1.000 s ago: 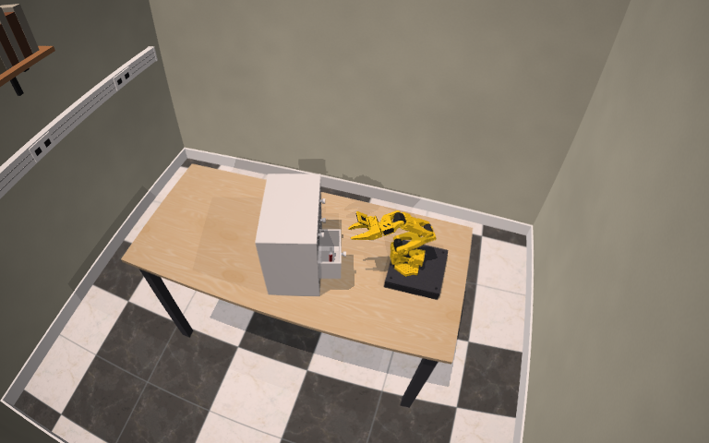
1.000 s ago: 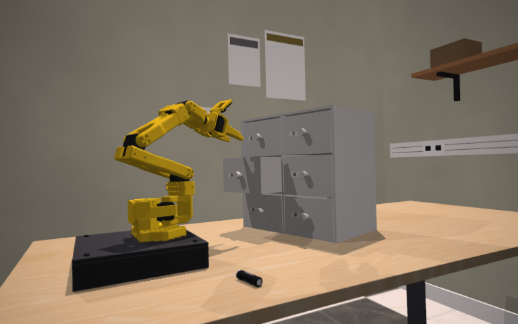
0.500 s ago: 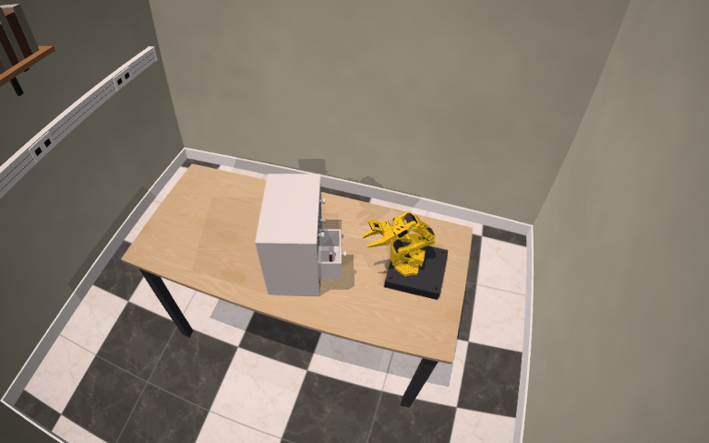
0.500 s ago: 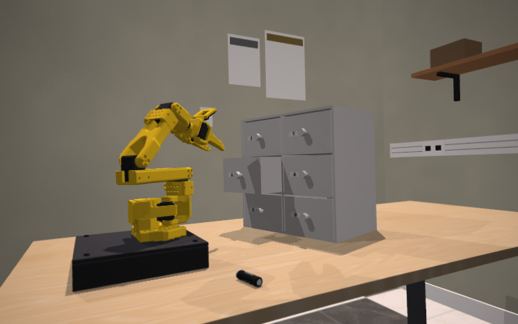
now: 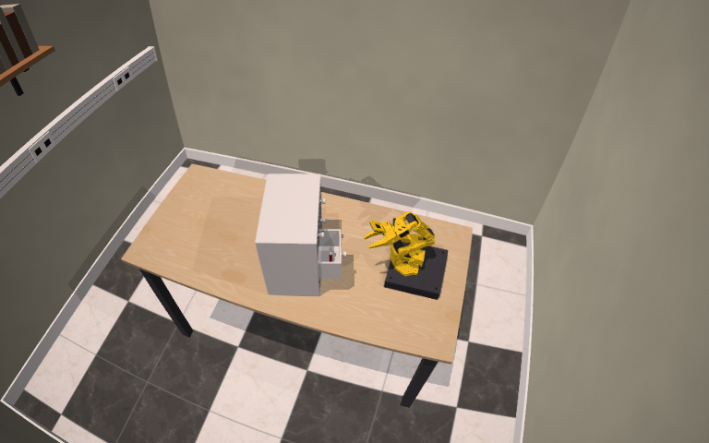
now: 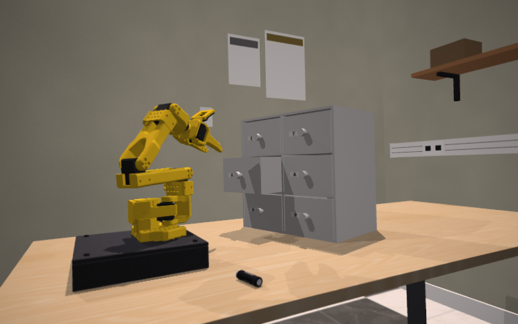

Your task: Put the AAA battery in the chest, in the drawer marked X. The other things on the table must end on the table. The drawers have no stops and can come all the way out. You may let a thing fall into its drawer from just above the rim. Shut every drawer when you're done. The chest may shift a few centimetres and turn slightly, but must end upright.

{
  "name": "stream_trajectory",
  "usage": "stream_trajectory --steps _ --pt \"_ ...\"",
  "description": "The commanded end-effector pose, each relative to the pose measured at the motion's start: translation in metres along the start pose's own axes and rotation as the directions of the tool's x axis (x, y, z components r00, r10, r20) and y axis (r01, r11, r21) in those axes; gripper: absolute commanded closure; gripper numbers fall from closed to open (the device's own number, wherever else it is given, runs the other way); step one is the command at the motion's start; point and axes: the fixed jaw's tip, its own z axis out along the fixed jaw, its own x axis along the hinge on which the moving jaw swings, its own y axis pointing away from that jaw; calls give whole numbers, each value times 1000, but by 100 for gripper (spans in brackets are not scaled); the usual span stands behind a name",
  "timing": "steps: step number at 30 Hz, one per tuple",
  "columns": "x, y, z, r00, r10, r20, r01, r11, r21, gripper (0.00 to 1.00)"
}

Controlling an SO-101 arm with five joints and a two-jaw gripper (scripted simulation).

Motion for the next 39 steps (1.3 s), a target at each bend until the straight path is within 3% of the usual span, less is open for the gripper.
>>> stream_trajectory --steps 1,10,39 --pt "4 -1 14 1000 9 -6 -9 1000 4 79" --pt "19 -11 52 1000 30 -4 -29 998 51 79" --pt "20 -12 54 999 32 -4 -32 998 55 79"
